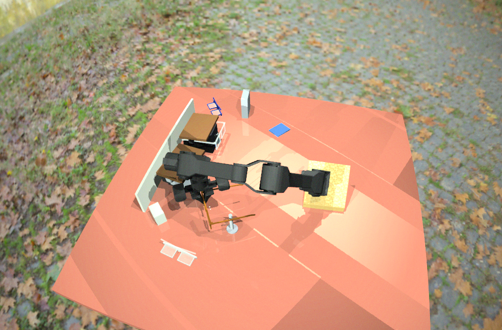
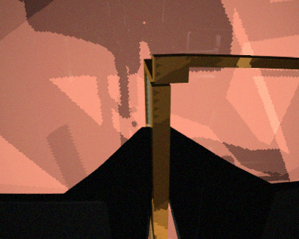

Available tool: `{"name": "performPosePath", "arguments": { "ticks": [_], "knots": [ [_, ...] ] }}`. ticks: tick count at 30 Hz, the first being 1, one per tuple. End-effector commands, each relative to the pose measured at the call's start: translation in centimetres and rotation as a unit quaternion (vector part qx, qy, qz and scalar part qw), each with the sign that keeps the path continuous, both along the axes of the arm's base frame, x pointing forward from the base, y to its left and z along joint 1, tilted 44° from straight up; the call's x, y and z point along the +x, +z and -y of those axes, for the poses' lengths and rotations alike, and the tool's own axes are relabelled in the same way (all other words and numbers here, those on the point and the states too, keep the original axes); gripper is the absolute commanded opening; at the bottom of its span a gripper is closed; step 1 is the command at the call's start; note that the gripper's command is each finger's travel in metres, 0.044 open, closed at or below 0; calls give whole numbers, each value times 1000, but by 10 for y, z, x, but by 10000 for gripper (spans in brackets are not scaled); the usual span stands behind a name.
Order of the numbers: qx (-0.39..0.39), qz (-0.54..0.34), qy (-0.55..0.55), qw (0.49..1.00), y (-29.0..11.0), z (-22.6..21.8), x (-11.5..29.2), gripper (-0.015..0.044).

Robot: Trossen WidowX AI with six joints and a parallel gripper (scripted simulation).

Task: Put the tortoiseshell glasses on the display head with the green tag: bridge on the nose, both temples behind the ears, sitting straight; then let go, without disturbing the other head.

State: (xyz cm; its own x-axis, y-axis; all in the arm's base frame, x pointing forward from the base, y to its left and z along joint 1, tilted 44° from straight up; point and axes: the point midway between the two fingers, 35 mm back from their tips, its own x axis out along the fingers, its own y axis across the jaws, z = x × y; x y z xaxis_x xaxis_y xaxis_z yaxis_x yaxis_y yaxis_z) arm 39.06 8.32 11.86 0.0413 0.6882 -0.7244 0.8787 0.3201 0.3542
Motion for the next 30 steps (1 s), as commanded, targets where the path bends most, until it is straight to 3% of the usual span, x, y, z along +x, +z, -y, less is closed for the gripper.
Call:
{"name": "performPosePath", "arguments": {
  "ticks": [1, 16, 30],
  "knots": [
    [1, 3, -1, 1000, 6, -3, -2, 0],
    [0, 2, -1, 1000, 49, 37, -5, 0],
    [1, 84, 58, 995, 35, 70, -8, 0]
  ]
}}
